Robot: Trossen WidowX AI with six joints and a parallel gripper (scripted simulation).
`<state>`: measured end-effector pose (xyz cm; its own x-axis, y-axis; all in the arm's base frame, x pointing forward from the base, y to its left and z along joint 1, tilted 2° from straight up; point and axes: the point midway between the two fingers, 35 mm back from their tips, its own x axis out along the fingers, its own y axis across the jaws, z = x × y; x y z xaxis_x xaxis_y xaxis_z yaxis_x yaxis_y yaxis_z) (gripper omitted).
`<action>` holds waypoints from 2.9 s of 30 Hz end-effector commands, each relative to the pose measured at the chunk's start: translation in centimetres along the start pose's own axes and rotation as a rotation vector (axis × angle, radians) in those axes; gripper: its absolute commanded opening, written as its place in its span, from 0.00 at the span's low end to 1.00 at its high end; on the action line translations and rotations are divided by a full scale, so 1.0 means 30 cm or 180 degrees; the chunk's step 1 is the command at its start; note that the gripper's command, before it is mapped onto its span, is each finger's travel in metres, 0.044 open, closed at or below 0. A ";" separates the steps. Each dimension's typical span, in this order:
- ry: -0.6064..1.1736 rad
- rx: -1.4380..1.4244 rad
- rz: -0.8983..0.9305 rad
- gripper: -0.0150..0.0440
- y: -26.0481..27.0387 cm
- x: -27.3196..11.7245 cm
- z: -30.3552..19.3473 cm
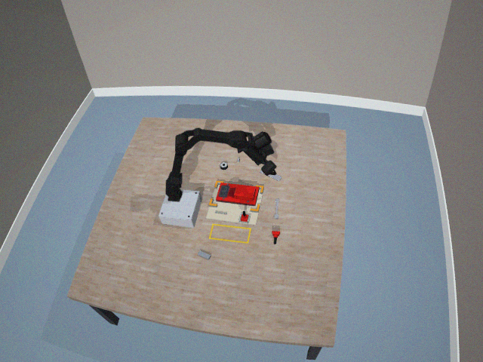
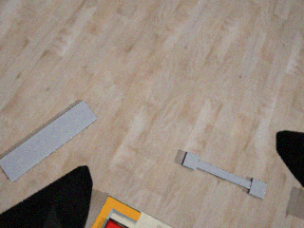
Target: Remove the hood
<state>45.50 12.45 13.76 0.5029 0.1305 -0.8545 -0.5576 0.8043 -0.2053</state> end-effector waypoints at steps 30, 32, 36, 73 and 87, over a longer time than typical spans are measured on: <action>0.1767 0.2193 0.0131 1.00 0.166 0.018 -0.445; 0.1767 0.2193 0.0131 1.00 0.167 0.023 -0.447; 0.1766 0.2193 0.0131 1.00 0.169 0.032 -0.451; 0.1766 0.2193 0.0131 1.00 0.185 0.112 -0.491; 0.1767 0.2193 0.0131 1.00 0.193 0.141 -0.508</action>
<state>34.58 8.83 2.12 0.0071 0.0089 -0.9999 0.0403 0.9991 0.0092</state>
